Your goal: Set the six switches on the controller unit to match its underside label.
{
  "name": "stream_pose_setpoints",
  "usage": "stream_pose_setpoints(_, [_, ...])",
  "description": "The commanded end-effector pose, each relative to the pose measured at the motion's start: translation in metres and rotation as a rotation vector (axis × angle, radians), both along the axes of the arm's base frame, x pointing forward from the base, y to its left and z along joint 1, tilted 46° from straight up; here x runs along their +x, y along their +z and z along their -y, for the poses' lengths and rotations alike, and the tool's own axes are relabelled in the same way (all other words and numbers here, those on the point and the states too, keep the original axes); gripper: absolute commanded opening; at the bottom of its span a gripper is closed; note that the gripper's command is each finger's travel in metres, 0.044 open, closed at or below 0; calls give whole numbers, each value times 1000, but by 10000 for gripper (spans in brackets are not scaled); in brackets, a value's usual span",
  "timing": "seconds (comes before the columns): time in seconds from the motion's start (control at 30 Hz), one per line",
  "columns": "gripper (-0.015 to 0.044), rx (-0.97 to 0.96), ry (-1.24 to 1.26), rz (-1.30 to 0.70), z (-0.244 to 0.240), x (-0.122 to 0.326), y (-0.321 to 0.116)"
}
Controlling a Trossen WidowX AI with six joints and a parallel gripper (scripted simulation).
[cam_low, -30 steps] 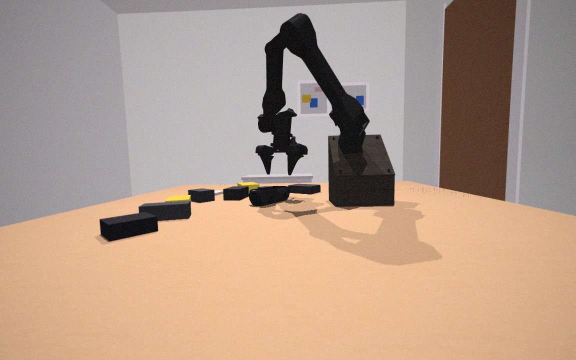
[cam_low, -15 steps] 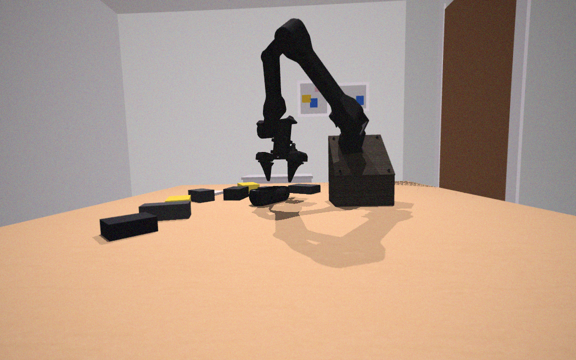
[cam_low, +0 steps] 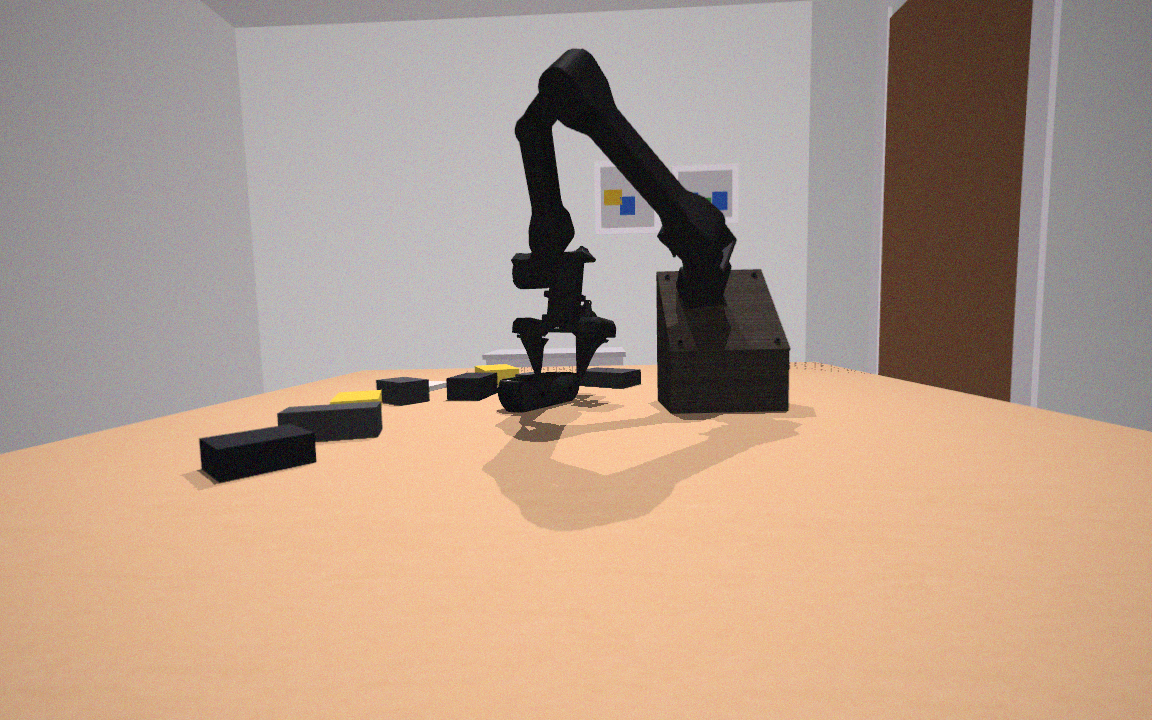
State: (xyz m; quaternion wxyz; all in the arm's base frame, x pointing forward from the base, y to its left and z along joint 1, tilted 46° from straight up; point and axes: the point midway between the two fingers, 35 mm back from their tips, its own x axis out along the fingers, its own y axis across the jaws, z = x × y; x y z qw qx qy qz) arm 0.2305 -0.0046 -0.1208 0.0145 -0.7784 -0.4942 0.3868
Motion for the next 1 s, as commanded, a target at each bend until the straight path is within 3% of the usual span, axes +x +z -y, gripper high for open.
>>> stream_pose_setpoints(0.0, [440,11,-3,-9,-7,-3,-3])
stream_pose_setpoints(0.67, [327,12,-3,-8,-9,-3,-4])
stream_pose_setpoints(0.97, [336,11,-3,-9,-6,-3,-1])
